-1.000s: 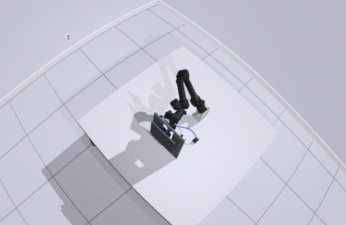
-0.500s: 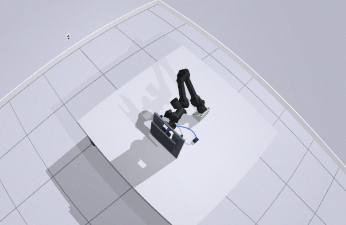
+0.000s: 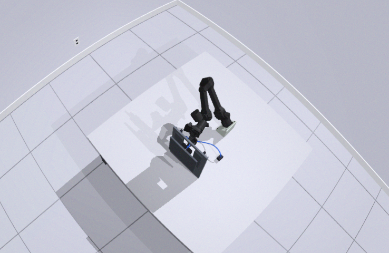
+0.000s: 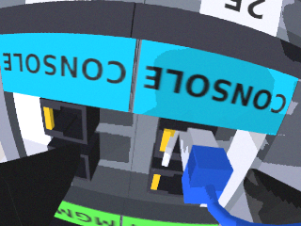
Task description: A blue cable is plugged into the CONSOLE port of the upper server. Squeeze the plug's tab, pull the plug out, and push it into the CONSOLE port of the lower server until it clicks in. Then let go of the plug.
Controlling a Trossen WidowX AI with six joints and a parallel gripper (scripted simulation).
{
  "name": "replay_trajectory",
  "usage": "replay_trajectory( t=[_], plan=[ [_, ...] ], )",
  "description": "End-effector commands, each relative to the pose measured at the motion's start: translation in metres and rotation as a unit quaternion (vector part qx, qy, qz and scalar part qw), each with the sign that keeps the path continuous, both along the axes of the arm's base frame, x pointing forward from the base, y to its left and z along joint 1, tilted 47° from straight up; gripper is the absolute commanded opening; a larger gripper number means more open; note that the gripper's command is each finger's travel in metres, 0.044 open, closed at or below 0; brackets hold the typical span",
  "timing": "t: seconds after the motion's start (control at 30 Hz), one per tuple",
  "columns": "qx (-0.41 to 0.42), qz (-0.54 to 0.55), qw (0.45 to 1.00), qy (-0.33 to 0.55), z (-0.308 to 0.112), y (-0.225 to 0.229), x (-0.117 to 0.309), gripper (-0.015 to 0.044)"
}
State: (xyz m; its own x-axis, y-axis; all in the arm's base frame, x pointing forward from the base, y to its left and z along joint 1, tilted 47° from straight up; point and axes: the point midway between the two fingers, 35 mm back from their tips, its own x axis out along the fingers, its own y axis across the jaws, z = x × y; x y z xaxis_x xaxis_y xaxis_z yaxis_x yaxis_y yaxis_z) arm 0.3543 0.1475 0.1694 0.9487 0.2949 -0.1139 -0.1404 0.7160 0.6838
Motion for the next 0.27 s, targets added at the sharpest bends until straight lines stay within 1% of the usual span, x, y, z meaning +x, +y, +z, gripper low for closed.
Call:
replay_trajectory(
  t=[0.0,0.23],
  plan=[
    [0.001,-0.001,1.0,-0.001,0.0026,-0.0024,0.0003,0.044],
    [0.001,-0.001,1.0,-0.001,0.0044,-0.005,0.0002,0.044]
  ],
)
